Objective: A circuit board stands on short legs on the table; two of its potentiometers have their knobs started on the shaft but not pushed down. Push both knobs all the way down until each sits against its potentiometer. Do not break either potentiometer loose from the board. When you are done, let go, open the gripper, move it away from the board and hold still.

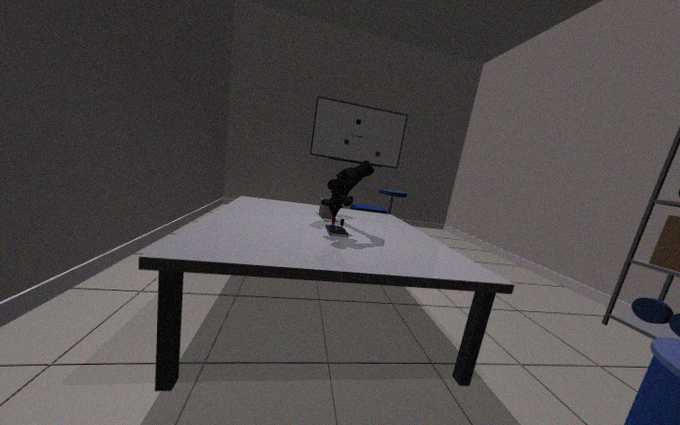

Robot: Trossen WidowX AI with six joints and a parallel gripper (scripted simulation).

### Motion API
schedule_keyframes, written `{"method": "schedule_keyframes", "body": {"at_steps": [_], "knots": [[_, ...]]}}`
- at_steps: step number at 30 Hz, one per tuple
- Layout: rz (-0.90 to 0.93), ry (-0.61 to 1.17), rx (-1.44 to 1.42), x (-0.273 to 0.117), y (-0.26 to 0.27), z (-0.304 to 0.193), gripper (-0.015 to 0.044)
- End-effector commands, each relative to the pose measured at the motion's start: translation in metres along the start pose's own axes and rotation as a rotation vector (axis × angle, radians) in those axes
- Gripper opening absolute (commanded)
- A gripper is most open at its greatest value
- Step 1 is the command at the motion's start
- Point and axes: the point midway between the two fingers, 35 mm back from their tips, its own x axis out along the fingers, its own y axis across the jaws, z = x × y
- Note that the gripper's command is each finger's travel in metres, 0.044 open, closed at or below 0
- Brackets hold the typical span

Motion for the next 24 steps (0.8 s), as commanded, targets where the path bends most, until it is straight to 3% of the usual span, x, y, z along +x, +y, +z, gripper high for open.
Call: {"method": "schedule_keyframes", "body": {"at_steps": [1,8,16,24], "knots": [[0.005,0.001,-0.006,-0.005,0.000,0.001,0.0000],[0.005,0.001,-0.005,-0.015,0.000,0.000,0.0000],[0.005,-0.004,0.001,-0.010,0.000,0.000,0.0210],[-0.016,-0.040,0.200,-0.019,-0.007,0.005,0.0000]]}}
